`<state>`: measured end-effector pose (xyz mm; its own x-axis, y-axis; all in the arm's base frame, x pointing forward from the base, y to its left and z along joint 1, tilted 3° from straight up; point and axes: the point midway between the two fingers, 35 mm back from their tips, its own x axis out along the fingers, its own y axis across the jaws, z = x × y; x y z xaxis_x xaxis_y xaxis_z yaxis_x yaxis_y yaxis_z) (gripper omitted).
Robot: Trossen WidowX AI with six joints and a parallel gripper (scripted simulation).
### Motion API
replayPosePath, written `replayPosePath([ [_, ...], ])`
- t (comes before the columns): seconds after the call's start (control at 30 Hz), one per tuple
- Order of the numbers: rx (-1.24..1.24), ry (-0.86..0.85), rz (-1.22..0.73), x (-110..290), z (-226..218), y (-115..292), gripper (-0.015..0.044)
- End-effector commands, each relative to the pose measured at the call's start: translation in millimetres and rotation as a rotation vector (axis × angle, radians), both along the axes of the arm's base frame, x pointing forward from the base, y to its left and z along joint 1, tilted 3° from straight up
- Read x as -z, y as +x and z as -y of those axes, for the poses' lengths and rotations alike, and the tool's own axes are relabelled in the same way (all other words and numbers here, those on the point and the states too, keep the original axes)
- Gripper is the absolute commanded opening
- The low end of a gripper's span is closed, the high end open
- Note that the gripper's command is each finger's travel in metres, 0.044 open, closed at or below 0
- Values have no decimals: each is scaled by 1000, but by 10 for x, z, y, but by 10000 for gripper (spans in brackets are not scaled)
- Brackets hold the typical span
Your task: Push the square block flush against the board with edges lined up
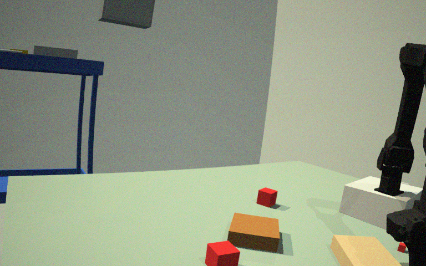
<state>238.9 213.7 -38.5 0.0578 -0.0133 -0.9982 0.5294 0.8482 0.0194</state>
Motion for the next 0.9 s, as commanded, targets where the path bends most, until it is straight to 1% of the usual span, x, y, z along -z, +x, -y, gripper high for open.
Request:
replayPosePath([
  [0.0, -2, -3, 2, 6, 15, 32, 0],
  [0.87, -2, -4, 4, -8, 105, 206, 0],
])
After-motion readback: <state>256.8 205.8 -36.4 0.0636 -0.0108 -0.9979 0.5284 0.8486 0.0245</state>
